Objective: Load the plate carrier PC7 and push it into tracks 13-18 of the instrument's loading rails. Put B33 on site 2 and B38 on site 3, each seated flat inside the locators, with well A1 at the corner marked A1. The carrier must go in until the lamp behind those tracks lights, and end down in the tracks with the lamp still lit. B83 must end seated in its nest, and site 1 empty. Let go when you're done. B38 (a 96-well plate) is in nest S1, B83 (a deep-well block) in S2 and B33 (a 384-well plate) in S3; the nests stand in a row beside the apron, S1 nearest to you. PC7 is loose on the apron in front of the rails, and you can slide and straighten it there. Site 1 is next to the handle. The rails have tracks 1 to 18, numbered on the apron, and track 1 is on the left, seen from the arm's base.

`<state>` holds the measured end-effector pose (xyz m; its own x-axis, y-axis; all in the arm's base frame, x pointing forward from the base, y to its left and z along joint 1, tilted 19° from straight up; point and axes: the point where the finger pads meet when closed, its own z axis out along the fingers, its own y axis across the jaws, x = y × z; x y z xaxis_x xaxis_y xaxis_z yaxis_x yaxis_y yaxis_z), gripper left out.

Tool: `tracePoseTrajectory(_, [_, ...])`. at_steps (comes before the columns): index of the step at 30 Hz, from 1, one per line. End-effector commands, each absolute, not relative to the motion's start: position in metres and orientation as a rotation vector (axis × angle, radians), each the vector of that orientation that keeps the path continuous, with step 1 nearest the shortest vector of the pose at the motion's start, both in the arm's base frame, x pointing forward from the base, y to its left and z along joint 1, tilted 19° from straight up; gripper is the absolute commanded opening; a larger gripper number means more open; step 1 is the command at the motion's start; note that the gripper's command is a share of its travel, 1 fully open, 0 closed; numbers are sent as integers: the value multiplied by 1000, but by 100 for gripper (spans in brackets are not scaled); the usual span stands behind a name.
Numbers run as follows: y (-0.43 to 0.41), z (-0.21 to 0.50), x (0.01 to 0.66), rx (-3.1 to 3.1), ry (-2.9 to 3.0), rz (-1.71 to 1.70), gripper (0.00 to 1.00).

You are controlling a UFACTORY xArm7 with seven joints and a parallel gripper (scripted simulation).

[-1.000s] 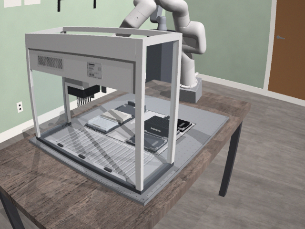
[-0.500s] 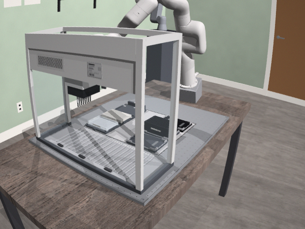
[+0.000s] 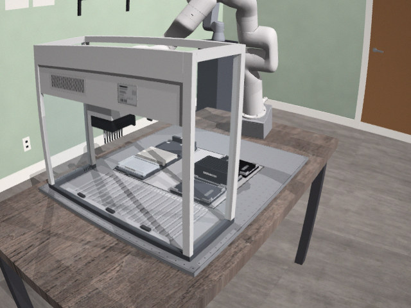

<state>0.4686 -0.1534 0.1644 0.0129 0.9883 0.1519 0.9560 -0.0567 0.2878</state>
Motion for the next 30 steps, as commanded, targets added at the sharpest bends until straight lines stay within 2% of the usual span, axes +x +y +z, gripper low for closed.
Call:
tracePoseTrajectory(1, [-150,165,458,2249,1975,466,82])
tracePoseTrajectory(30, [-99,133,337,3018,838,515,82])
